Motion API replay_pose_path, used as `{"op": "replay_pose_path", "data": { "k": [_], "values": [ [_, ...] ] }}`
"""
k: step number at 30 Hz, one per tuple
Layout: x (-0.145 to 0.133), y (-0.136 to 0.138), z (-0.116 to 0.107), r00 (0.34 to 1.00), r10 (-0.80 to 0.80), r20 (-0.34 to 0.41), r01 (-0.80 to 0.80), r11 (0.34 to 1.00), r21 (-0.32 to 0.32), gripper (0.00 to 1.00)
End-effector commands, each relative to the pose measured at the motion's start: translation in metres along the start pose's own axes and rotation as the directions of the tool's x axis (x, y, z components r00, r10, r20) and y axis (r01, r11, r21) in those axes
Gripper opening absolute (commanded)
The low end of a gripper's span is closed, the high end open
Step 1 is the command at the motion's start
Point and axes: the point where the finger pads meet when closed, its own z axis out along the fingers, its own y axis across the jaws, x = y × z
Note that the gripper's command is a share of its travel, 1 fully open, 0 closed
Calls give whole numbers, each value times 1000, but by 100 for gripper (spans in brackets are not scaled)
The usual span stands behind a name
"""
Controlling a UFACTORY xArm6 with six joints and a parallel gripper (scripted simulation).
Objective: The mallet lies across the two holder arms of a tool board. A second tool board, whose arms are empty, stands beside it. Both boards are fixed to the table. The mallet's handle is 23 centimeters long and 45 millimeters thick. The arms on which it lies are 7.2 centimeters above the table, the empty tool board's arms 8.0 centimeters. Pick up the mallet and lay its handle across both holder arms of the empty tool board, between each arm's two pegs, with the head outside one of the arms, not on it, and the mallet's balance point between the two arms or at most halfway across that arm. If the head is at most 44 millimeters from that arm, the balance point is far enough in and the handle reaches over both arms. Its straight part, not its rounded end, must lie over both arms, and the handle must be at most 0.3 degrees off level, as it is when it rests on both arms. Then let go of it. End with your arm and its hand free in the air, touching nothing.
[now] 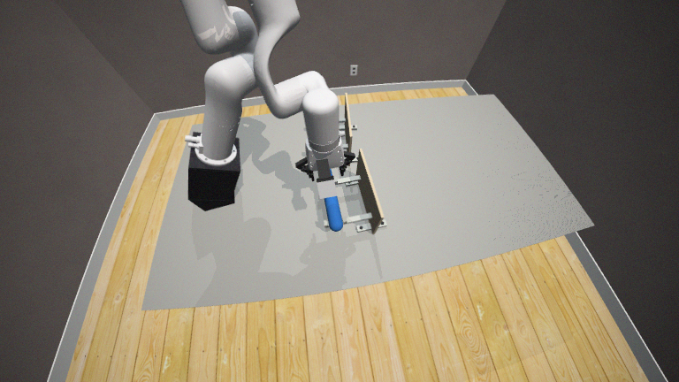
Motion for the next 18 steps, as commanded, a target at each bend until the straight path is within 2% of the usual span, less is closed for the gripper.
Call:
{"op": "replay_pose_path", "data": {
  "k": [1, 8, 18],
  "values": [
    [0, -2, 2, 1000, -2, 2, 2, 1000, 5, 100],
    [0, -5, 12, 1000, -3, 9, 3, 1000, 14, 100],
    [1, -2, 54, 1000, -1, 2, 1, 1000, 4, 100]
  ]
}}
